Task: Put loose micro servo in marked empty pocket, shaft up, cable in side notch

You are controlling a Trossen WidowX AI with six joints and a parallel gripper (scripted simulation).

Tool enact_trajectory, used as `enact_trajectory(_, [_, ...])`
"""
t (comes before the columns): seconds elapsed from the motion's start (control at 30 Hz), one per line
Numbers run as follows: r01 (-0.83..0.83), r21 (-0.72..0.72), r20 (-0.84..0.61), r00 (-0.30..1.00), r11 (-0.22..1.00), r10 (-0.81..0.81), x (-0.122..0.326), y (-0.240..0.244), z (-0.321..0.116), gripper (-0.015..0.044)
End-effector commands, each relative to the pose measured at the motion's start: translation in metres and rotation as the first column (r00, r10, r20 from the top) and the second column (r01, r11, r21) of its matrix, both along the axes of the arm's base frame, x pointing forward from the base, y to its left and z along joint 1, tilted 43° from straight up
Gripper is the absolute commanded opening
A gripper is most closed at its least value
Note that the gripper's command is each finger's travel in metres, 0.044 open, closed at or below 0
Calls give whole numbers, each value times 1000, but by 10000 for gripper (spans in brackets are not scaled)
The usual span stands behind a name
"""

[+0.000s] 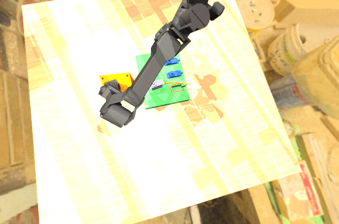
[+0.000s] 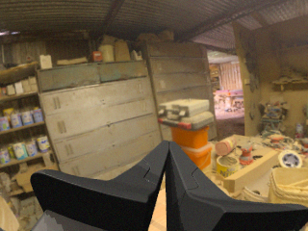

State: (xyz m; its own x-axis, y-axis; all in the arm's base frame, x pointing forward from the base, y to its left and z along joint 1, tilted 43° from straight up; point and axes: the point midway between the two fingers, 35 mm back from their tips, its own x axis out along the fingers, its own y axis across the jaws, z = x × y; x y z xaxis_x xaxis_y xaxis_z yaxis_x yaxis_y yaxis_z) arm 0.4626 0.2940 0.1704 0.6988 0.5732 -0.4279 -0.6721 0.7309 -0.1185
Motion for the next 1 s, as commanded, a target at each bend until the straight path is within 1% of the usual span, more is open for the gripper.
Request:
enact_trajectory(0.0, [82,-33,-57,995,996,-84,2,-23,-10,0])
enact_trajectory(0.23, [245,-140,-180,947,959,-268,3,-76,-41,0])
enact_trajectory(0.47, [381,-271,-267,853,884,-449,-7,-130,-67,0])
enact_trajectory(0.73, [491,-436,-320,699,755,-639,-30,-193,-91,0])
enact_trajectory(0.97, [537,-583,-318,539,609,-780,-60,-247,-105,0])
